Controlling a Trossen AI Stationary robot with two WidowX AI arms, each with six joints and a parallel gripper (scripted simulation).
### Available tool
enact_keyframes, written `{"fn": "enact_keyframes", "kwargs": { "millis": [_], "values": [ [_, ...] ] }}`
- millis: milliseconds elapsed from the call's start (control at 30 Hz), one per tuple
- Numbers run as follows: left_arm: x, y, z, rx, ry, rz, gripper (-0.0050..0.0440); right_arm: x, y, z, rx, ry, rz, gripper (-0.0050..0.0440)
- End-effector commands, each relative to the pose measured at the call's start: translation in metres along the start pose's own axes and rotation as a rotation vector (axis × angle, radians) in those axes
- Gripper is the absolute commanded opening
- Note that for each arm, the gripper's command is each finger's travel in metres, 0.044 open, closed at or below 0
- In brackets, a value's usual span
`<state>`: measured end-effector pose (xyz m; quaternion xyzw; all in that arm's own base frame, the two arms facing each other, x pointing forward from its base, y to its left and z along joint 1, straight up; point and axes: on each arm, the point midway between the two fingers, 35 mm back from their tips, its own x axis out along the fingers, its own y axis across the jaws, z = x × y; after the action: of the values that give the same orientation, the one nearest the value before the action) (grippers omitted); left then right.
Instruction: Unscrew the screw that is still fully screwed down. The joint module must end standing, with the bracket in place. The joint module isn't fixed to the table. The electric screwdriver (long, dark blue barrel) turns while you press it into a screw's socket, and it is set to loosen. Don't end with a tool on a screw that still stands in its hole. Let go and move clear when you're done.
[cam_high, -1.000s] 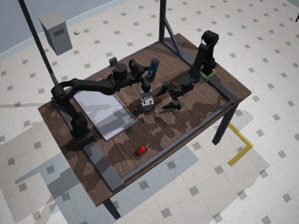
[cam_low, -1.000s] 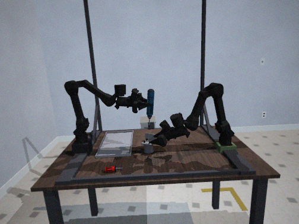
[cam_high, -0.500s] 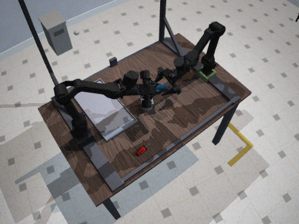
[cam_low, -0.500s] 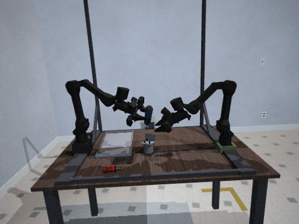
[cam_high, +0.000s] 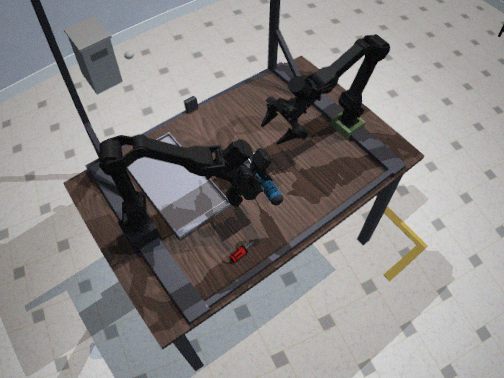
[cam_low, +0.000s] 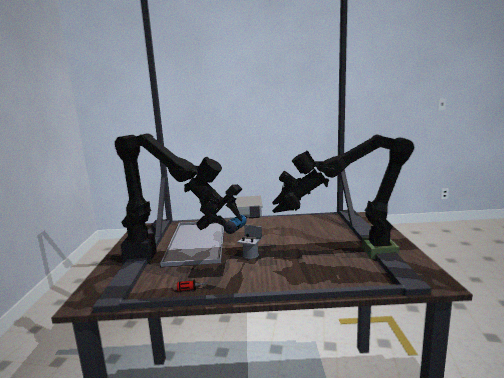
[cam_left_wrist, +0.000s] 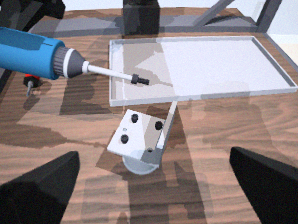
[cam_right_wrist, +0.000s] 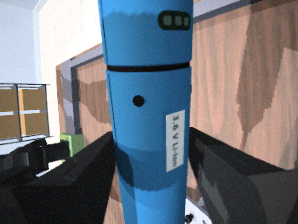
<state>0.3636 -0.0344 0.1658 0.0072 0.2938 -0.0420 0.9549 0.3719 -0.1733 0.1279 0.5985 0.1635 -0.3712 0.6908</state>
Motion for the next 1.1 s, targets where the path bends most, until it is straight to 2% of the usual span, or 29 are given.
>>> {"fn": "enact_keyframes", "kwargs": {
  "millis": [0, 33, 100, 367, 500, 600, 700, 900, 1067],
  "values": [
    [-0.012, -0.004, 0.014, 0.001, -0.029, 0.011, 0.044, -0.002, 0.002, 0.008, 0.196, 0.031, -0.073, 0.016],
    [-0.012, -0.004, 0.014, 0.001, -0.029, 0.012, 0.044, -0.001, -0.004, 0.008, 0.243, 0.037, -0.105, 0.016],
    [-0.012, -0.004, 0.014, 0.001, -0.029, 0.012, 0.044, -0.001, -0.004, 0.008, 0.243, 0.037, -0.105, 0.016],
    [-0.008, -0.003, 0.009, 0.005, -0.013, 0.013, 0.044, 0.002, -0.054, 0.004, 0.645, 0.039, -0.394, 0.016],
    [-0.008, -0.003, 0.007, 0.005, -0.009, 0.011, 0.044, 0.005, -0.083, -0.009, 0.818, -0.039, -0.524, 0.016],
    [-0.008, -0.003, 0.007, 0.005, -0.009, 0.011, 0.044, 0.003, -0.106, 0.006, 0.963, -0.132, -0.566, 0.016],
    [-0.008, -0.003, 0.007, 0.005, -0.009, 0.011, 0.044, -0.001, -0.111, 0.01, 1.006, -0.156, -0.573, 0.016],
    [-0.008, -0.003, 0.007, 0.005, -0.009, 0.011, 0.044, -0.005, -0.148, 0.007, 1.152, -0.282, -0.766, 0.016],
    [-0.008, -0.003, 0.007, 0.005, -0.009, 0.011, 0.044, -0.011, -0.16, 0.008, 1.246, -0.344, -0.829, 0.016]
  ]
}}
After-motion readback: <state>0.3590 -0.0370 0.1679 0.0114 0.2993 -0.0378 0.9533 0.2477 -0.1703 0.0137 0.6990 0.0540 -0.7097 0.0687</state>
